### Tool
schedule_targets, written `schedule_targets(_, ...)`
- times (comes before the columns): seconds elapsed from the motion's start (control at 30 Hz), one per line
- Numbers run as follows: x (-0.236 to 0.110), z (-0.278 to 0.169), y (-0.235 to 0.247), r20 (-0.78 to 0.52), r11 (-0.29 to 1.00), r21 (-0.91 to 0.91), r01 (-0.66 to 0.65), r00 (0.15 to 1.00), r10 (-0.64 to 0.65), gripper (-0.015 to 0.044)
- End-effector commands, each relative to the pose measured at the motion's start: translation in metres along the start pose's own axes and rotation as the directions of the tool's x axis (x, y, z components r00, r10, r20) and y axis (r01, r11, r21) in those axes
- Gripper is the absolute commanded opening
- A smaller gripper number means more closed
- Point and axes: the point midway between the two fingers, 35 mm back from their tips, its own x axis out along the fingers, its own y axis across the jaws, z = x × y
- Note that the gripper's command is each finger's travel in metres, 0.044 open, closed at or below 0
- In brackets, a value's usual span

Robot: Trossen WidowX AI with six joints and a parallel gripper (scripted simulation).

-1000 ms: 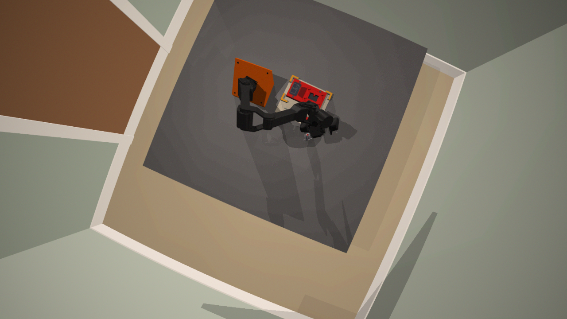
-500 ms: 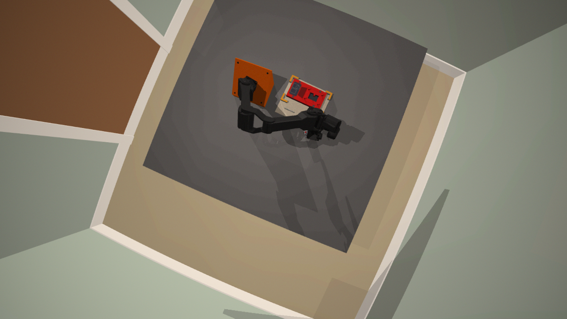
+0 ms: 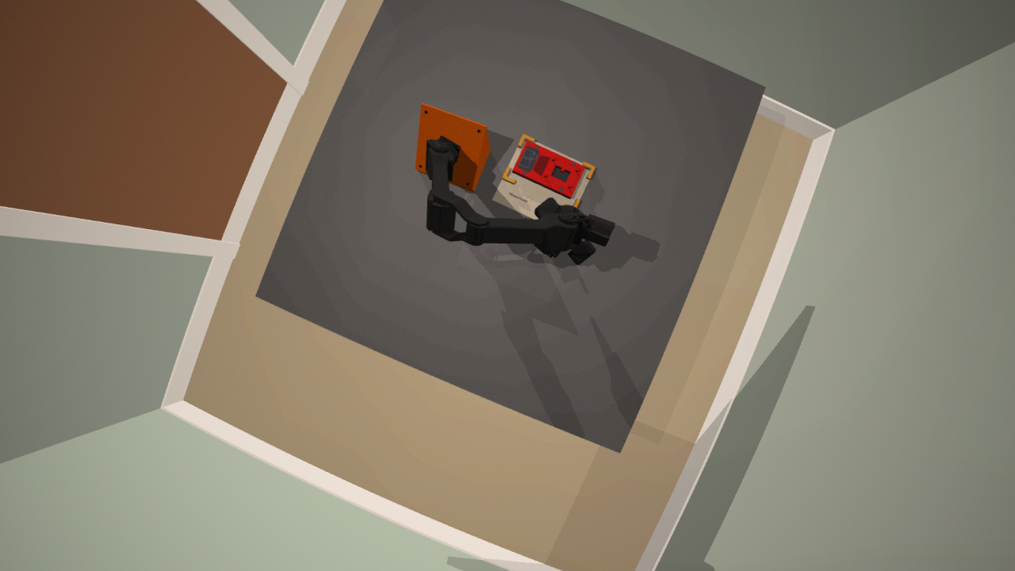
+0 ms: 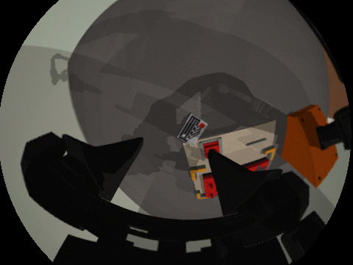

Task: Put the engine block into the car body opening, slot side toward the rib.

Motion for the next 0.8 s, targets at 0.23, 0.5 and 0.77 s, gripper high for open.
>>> schedule_targets(0.23, -0.022, 0.023, -0.007, 0.031, 0.974, 0.2, 0.111, 0.992, -0.12, 0.044)
schedule_targets(0.5, -0.022, 0.008, -0.013, 0.03, 0.974, 0.2, 0.112, 0.992, -0.12, 0.044)
schedule_targets(0.77, 0.013, 0.01, -0.017, 0.032, 0.974, 0.2, 0.11, 0.992, -0.119, 0.044)
